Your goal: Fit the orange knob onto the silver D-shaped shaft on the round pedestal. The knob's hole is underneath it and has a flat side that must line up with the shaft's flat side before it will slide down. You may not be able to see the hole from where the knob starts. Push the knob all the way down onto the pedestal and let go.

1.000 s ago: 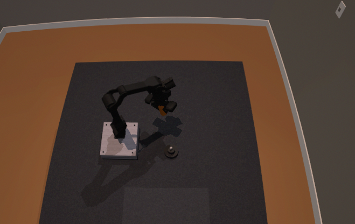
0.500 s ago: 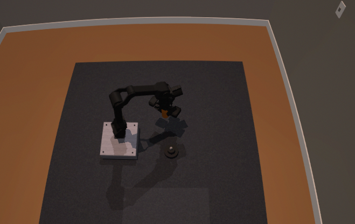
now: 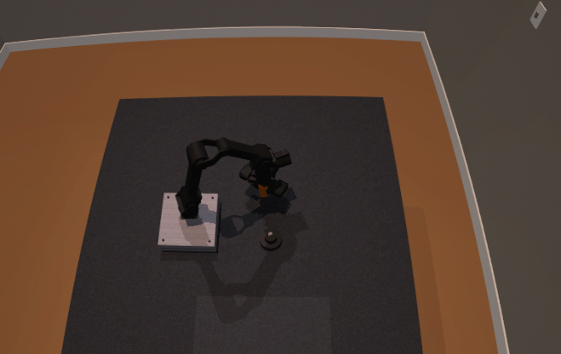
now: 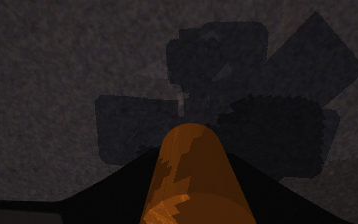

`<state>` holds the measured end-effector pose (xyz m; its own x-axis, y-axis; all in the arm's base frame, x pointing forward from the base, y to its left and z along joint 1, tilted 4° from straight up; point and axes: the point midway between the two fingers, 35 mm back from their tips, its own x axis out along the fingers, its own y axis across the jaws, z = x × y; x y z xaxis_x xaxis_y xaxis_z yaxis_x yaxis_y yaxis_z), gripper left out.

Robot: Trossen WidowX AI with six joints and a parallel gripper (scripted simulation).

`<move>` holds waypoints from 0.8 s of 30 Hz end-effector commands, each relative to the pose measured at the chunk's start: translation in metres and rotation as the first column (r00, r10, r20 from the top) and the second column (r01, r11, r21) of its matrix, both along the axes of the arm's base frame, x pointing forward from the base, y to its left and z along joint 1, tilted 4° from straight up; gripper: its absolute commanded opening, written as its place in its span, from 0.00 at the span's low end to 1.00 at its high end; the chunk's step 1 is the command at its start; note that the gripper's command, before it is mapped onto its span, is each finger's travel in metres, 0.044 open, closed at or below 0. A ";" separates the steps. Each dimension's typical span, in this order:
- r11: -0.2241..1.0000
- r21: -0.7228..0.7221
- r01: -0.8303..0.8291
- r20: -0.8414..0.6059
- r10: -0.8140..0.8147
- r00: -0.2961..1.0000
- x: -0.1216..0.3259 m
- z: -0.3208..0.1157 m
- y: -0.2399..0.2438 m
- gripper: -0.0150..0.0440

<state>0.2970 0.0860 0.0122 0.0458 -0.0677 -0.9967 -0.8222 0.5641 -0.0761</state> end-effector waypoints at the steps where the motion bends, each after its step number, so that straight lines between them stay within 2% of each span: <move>1: 1.000 0.006 -0.004 -0.004 0.004 1.000 0.001 -0.021 -0.001 0.25; 9: 1.000 0.006 -0.004 -0.004 0.004 1.000 0.001 -0.028 -0.004 0.25; 18: 1.000 0.001 0.001 -0.005 -0.001 1.000 0.001 -0.025 -0.003 0.65; 24: 1.000 0.001 0.001 -0.005 -0.001 1.000 0.001 -0.025 -0.003 0.66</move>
